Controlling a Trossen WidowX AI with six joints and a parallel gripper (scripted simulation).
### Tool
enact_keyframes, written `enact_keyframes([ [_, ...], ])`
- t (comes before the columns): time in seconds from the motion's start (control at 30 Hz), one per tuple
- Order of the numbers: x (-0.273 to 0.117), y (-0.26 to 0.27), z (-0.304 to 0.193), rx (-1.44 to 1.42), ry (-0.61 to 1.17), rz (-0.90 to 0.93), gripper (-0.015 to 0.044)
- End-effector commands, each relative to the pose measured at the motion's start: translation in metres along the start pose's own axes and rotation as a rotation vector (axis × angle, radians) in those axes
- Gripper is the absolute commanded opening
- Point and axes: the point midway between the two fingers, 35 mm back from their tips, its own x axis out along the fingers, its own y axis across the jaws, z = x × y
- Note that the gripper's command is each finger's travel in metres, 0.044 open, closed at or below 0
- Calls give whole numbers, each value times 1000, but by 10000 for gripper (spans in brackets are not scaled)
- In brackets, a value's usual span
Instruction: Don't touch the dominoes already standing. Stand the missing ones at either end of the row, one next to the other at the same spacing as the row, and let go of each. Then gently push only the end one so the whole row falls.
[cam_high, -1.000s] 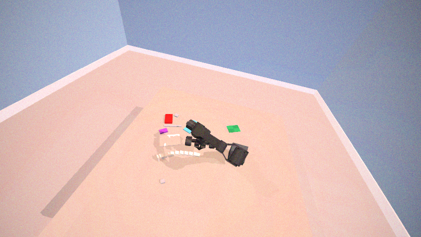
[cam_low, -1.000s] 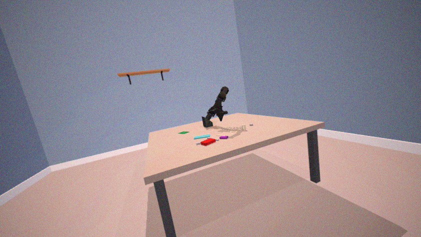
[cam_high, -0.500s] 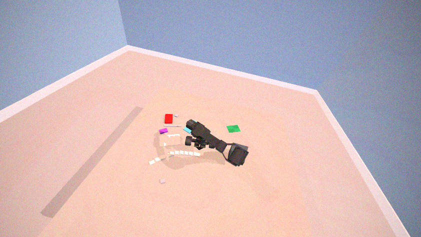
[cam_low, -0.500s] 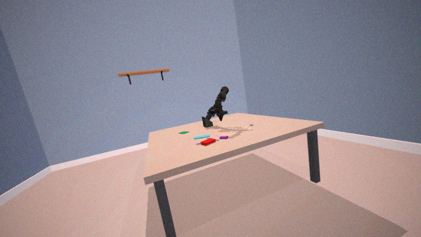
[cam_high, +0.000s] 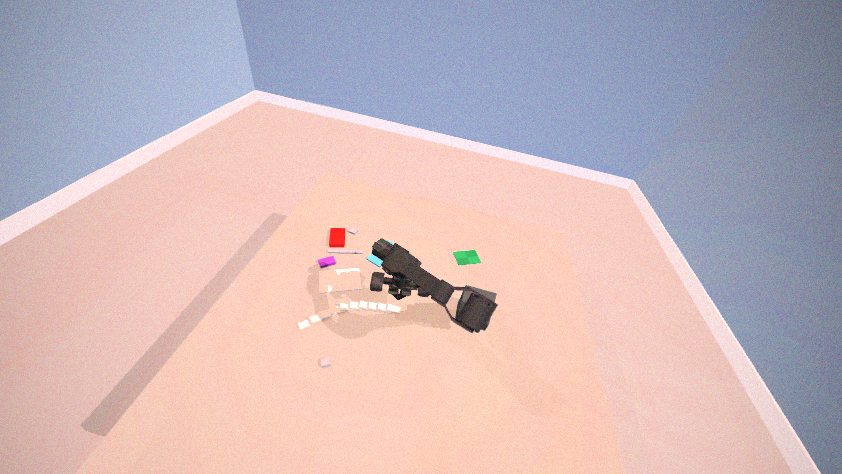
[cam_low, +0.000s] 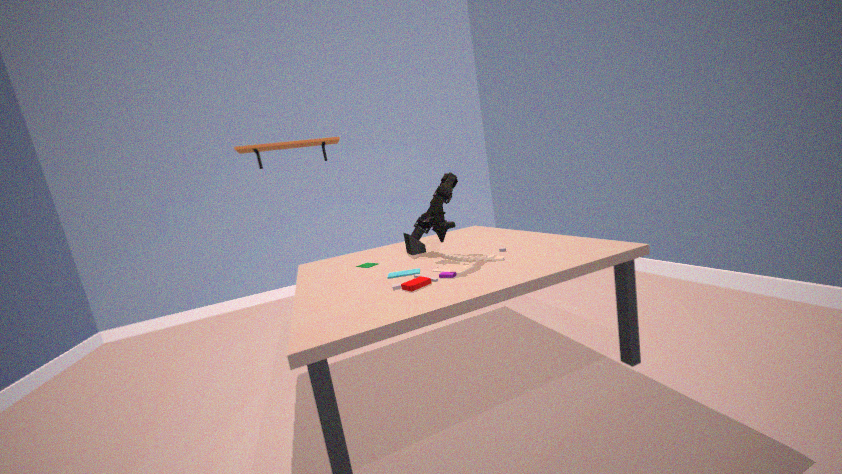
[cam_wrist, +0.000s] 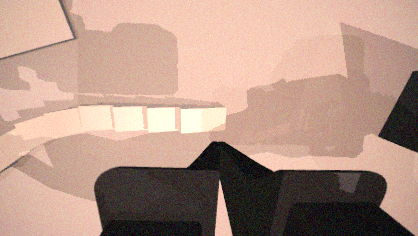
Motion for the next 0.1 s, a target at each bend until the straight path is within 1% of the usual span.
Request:
enact_keyframes([
  [0.0,-1,1,0,-3,3,4,0],
  [0.07,-1,1,0,-3,3,4,0],
])
